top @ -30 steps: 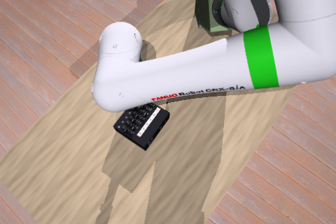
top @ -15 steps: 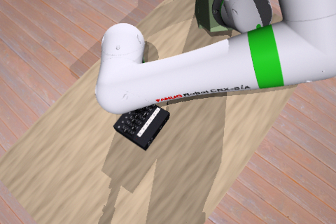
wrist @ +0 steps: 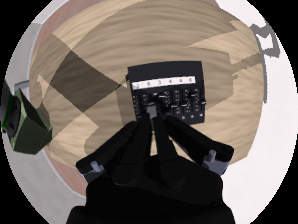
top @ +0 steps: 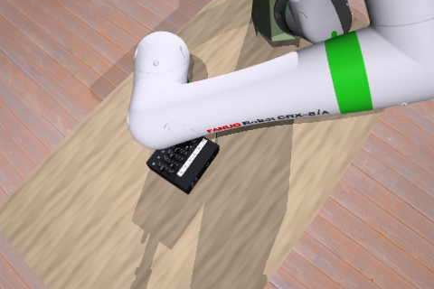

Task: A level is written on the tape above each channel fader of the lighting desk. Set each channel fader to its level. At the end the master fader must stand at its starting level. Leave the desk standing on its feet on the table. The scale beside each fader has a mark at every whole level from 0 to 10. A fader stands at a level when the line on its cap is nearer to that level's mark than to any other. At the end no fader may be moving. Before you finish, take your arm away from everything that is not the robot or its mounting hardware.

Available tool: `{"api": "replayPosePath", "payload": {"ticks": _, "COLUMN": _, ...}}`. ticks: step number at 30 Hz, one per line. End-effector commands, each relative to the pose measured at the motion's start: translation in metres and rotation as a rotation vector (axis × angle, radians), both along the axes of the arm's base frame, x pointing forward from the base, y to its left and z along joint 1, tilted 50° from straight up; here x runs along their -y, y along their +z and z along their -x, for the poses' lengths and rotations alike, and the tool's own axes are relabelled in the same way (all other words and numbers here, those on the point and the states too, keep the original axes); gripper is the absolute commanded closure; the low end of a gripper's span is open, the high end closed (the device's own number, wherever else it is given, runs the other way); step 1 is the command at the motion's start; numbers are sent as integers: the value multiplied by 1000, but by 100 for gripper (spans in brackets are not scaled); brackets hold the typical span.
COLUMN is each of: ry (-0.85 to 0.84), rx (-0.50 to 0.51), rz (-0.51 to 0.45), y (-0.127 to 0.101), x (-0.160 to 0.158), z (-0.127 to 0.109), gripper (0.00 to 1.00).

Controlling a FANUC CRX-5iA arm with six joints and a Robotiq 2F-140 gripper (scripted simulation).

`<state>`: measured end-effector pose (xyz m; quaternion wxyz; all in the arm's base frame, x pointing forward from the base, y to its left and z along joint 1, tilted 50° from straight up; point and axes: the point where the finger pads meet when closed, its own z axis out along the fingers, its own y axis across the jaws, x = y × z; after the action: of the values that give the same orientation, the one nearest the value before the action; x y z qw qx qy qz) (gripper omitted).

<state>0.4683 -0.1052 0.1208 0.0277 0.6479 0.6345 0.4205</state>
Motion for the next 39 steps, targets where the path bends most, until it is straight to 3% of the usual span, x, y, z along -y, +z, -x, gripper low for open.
{"api": "replayPosePath", "payload": {"ticks": 1, "ry": 0, "rx": 0, "rz": 0, "y": 1, "x": -1, "z": 0, "gripper": 100}}
{"api": "replayPosePath", "payload": {"ticks": 39, "ry": 0, "rx": 0, "rz": 0, "y": 4, "x": -6, "z": 1, "gripper": 100}}
